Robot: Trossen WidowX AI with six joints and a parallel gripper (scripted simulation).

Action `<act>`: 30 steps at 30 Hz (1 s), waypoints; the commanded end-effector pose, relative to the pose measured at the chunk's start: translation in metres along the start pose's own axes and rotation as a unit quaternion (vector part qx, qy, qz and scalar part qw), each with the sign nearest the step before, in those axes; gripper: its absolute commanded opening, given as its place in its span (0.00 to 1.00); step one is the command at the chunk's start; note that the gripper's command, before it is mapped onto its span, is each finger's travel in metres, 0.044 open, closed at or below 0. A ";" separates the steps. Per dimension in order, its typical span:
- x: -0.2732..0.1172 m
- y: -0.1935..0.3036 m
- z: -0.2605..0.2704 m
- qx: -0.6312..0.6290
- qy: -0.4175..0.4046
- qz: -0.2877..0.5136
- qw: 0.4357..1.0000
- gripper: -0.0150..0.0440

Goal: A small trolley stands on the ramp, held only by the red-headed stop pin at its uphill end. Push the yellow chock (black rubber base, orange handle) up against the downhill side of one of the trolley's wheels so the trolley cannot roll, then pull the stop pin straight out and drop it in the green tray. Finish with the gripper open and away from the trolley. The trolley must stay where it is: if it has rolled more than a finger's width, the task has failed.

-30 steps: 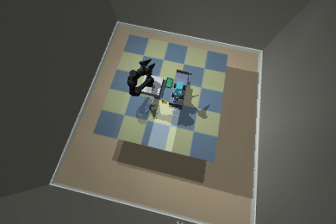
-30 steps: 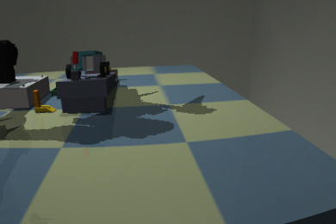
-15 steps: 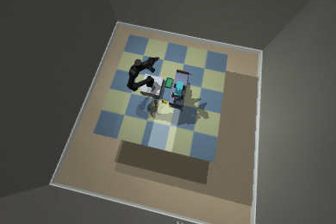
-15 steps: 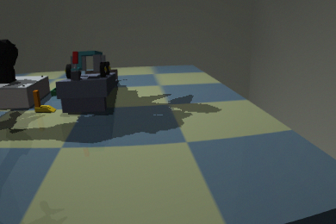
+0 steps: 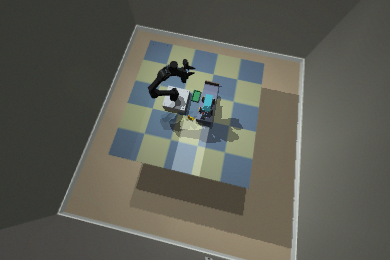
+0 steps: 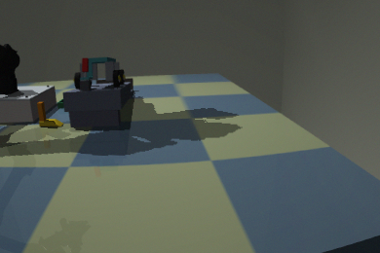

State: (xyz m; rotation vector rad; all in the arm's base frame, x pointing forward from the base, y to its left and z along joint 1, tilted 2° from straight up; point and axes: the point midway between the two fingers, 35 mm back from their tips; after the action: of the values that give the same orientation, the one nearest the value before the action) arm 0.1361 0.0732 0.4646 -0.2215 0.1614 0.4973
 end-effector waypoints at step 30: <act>0.108 -0.099 -0.179 -0.562 0.378 0.112 0.727 0.58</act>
State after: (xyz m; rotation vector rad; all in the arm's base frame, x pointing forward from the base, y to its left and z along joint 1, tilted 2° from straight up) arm 0.2575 0.0042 0.3038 -1.5754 0.6423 0.6100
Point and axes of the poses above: the point midway between the two fingers, 35 mm back from their tips, its own x axis out along the fingers, its own z axis across the jaws, y = z × x, and after that the axes turned 14 degrees about x, right-handed
